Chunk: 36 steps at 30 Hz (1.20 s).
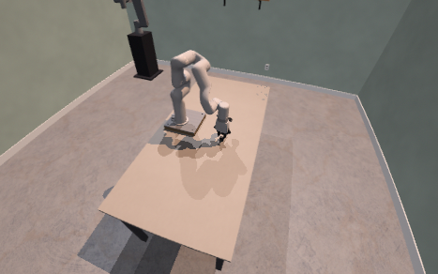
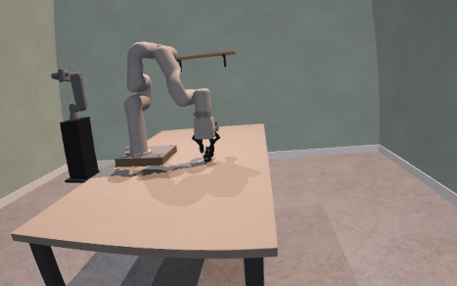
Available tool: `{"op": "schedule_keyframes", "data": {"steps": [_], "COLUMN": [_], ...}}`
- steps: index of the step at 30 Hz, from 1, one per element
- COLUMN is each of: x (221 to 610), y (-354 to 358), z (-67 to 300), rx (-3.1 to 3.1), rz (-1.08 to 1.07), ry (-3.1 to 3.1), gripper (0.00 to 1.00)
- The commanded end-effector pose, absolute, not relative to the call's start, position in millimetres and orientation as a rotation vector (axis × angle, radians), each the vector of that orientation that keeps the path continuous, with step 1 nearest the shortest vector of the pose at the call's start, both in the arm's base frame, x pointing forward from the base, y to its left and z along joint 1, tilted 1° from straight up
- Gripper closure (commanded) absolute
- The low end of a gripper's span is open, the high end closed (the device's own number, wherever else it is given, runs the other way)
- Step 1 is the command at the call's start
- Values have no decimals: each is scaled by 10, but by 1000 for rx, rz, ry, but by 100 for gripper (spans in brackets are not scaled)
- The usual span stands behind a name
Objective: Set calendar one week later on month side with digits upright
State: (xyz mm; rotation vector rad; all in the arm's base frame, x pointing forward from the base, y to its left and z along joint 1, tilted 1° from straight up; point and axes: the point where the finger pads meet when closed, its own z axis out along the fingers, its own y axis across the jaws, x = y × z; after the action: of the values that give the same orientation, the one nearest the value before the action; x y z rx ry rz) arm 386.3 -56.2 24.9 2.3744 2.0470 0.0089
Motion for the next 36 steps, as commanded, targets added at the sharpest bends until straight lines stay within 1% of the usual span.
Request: {"op": "schedule_keyframes", "data": {"steps": [1, 7, 15, 16, 36], "x": [3868, 3865, 3864, 3864, 3864], "y": [-567, -569, -569, -569, -569], "z": [587, 818, 869, 869, 869], "rx": [2373, 2373, 2373, 2373, 2373], "rz": [12, 12, 12, 12, 12], "ry": [2045, 2045, 2045, 2045, 2045], "gripper": [53, 53, 53, 0, 0]}}
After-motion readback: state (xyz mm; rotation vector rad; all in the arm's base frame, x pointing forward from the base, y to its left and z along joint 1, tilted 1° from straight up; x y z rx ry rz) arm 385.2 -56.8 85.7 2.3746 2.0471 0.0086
